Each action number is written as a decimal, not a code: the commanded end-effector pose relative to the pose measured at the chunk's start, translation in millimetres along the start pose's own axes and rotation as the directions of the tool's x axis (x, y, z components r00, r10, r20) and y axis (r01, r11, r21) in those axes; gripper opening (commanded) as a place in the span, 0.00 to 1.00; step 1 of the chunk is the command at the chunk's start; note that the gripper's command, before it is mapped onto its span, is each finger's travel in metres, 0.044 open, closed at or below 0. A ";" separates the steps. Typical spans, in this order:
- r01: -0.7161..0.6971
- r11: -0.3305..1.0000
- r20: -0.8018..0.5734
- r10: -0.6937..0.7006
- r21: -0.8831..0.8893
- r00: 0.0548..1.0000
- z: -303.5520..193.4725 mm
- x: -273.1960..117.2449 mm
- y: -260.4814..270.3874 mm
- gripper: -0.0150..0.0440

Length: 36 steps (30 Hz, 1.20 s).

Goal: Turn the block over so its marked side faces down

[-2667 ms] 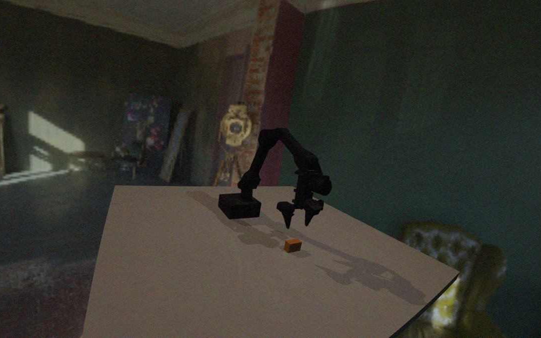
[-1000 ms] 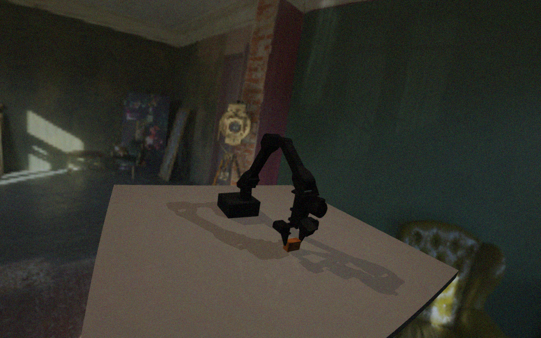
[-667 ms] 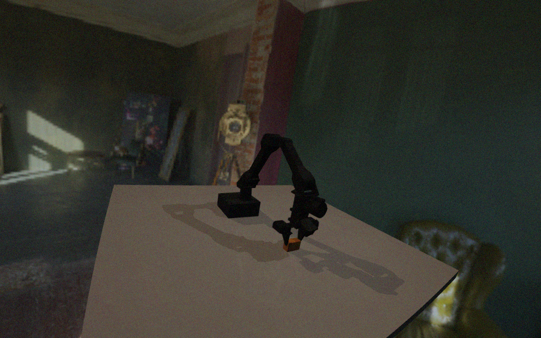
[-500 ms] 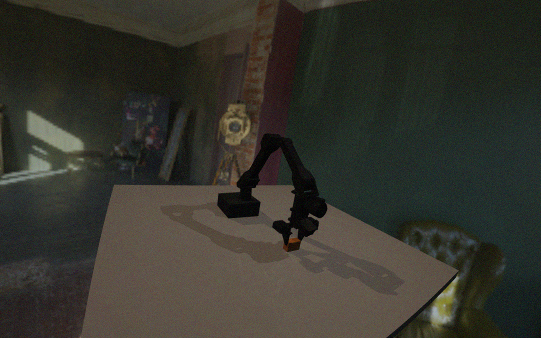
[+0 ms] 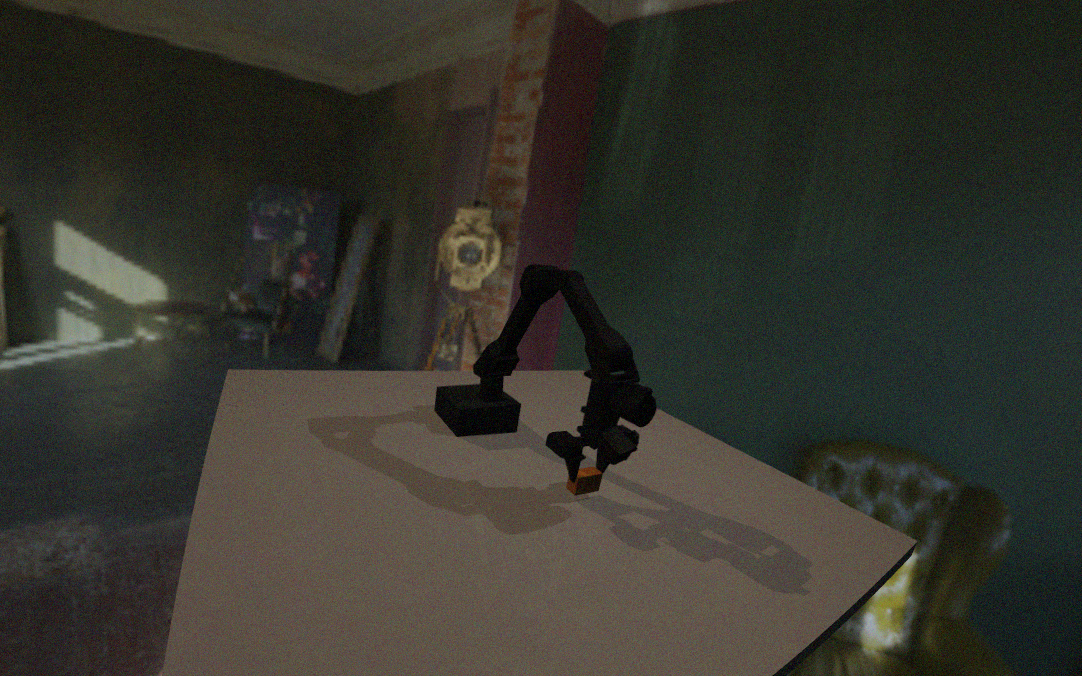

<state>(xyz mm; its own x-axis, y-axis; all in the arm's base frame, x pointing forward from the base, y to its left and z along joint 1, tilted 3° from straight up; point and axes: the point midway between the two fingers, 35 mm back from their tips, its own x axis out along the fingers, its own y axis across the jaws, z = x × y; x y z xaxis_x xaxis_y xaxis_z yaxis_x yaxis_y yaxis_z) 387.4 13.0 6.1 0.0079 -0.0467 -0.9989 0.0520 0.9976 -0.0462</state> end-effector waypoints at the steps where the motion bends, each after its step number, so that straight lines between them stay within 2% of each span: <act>1: -0.003 1.000 0.009 0.003 -0.001 1.000 2.1 -10.4 0.3 0.25; 18: -0.001 1.000 0.239 0.003 -0.006 0.971 6.2 1.8 1.5 0.25; 36: -0.001 1.000 0.479 0.003 -0.003 0.878 -0.3 3.3 0.9 0.25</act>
<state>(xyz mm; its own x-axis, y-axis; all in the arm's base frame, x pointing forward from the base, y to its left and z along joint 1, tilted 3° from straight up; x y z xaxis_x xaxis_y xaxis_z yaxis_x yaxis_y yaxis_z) 390.3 14.4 1.9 0.4400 -0.0578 -0.8962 0.0501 0.9980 -0.0397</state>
